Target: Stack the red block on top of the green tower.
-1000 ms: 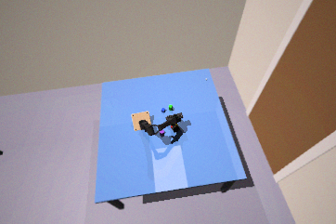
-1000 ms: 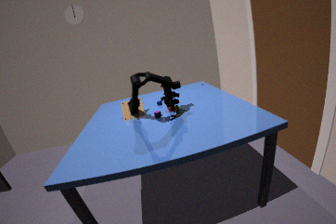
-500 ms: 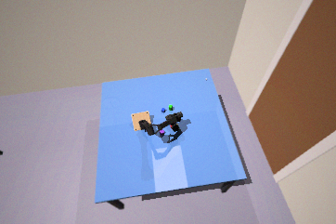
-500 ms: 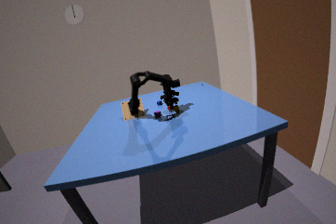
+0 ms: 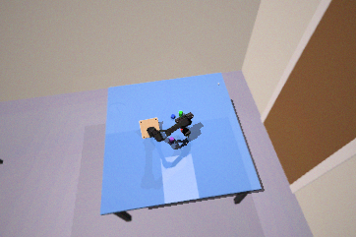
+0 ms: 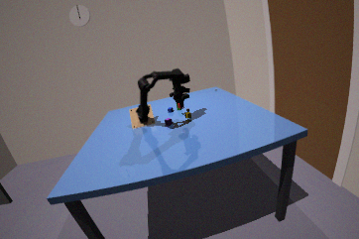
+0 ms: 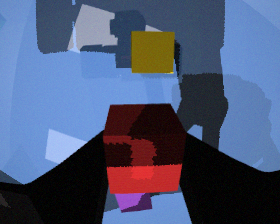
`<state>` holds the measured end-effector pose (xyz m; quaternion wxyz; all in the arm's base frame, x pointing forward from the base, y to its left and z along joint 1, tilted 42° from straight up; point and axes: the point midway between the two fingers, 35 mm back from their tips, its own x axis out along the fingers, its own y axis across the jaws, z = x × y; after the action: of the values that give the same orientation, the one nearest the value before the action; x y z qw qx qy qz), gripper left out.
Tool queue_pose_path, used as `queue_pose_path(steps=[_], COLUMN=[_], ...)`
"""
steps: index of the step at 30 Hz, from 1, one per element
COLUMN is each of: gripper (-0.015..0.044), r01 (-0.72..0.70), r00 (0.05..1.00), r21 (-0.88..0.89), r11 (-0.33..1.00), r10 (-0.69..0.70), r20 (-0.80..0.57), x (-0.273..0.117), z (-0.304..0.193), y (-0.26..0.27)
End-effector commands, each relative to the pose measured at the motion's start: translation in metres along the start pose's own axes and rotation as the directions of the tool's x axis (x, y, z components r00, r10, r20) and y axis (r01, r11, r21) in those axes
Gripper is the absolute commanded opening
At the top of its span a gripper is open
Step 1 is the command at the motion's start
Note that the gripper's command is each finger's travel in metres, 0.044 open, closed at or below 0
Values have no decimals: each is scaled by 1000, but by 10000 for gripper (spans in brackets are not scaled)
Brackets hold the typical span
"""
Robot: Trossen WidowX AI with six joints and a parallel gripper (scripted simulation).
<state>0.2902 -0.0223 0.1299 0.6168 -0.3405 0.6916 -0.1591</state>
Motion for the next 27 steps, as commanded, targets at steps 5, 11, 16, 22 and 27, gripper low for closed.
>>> queue_pose_path(steps=[5,11,16,22,27], gripper=[0,0,0,0,0], r01=[-4,-4,-8,-14,-16], r00=[1000,1000,1000,1000,1000], r21=[2,2,0,-4,-5], r11=[1000,1000,1000,1000,1000], r10=[4,4,8,14,17], r20=[2,3,8,18,22], x=[-32,-32,-35,-39,-40], z=[0,0,11,34,50], y=[1,0,11,39,65])
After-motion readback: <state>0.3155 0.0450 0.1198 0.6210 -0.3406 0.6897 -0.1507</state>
